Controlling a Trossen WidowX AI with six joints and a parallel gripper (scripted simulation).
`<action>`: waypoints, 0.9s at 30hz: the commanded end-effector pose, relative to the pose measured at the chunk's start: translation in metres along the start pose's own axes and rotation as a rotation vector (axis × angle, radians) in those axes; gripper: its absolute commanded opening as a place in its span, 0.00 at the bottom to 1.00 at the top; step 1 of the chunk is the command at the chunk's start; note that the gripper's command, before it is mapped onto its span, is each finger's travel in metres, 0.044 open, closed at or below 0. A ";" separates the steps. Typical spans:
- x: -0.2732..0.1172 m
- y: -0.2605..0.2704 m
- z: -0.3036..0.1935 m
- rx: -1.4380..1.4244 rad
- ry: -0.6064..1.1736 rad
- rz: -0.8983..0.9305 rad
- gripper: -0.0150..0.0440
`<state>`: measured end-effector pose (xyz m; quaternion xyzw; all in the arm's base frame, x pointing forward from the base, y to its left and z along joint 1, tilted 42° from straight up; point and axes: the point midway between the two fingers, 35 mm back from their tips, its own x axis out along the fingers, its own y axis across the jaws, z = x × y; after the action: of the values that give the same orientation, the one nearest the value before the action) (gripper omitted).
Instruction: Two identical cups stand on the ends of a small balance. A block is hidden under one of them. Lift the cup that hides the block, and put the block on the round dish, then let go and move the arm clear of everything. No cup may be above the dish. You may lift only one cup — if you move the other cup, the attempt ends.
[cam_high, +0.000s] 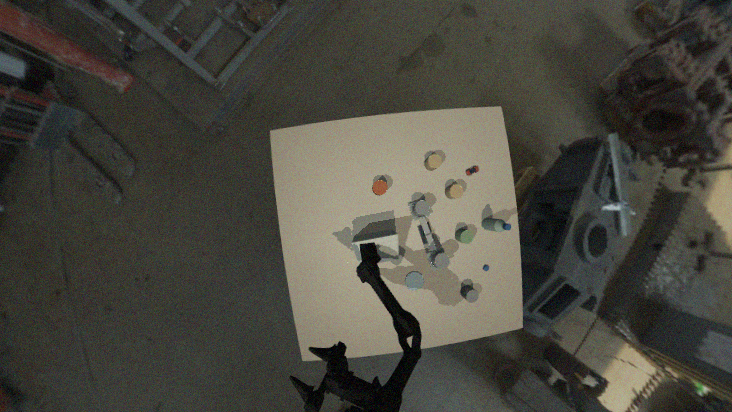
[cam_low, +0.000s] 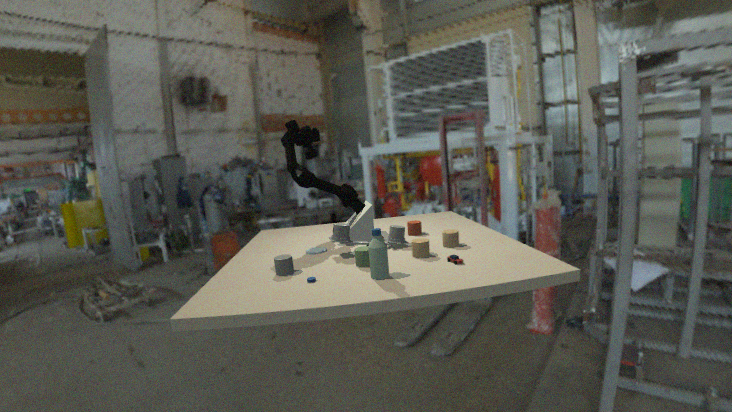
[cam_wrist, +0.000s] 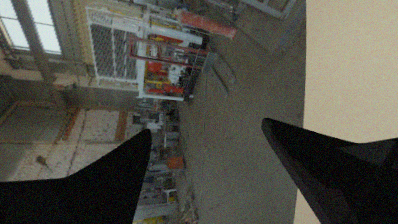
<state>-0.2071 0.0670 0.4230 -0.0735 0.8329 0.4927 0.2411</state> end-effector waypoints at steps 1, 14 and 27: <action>0.009 -0.002 0.027 -0.014 -0.107 -0.002 1.00; 0.014 -0.023 0.142 -0.057 -0.541 -0.079 1.00; -0.020 -0.076 0.242 -0.060 -0.925 -0.297 1.00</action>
<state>-0.0983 0.2273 0.2890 0.0341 0.6250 0.4710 0.6216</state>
